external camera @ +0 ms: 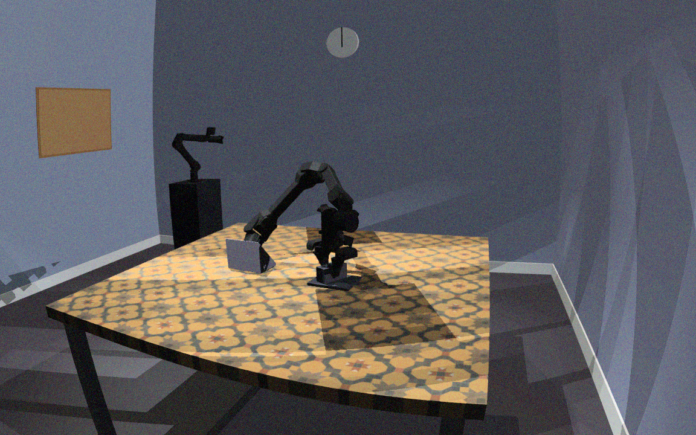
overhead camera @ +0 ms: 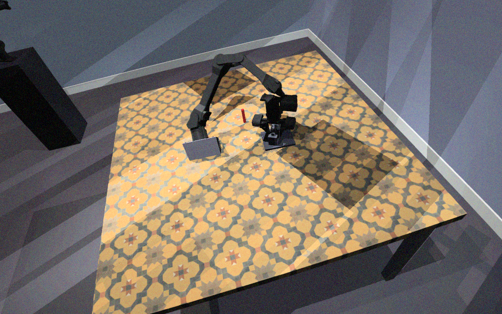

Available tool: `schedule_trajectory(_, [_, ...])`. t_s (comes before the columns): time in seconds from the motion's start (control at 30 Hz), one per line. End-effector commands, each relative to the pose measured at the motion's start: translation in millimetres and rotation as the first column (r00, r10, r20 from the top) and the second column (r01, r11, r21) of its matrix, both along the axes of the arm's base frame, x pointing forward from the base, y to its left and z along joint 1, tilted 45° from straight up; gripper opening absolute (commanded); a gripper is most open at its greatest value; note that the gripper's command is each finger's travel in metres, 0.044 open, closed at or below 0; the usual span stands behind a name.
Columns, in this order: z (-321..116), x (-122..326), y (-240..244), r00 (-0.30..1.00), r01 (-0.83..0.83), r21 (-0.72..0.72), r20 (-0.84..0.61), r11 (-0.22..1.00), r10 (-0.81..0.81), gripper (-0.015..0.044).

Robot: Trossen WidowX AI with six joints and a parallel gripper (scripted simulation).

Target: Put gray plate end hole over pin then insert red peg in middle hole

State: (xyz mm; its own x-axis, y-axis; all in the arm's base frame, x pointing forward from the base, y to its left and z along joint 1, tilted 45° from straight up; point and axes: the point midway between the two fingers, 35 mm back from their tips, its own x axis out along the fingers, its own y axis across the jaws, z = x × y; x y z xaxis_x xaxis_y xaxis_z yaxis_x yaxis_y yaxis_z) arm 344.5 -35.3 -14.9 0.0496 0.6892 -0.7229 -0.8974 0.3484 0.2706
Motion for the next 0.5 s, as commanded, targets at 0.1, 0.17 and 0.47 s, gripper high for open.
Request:
schedule_trajectory(0.1, [0.3,0.2,0.0,1.000,-0.001,0.000,0.001,1.000,0.001,0.0420])
schedule_trajectory(0.17, [0.3,0.2,0.0,1.000,-0.001,0.000,0.001,1.000,0.001,0.0440])
schedule_trajectory(0.47, [56.2,1.2,-58.4,1.000,0.003,-0.004,-0.006,1.000,-0.003,0.0440])
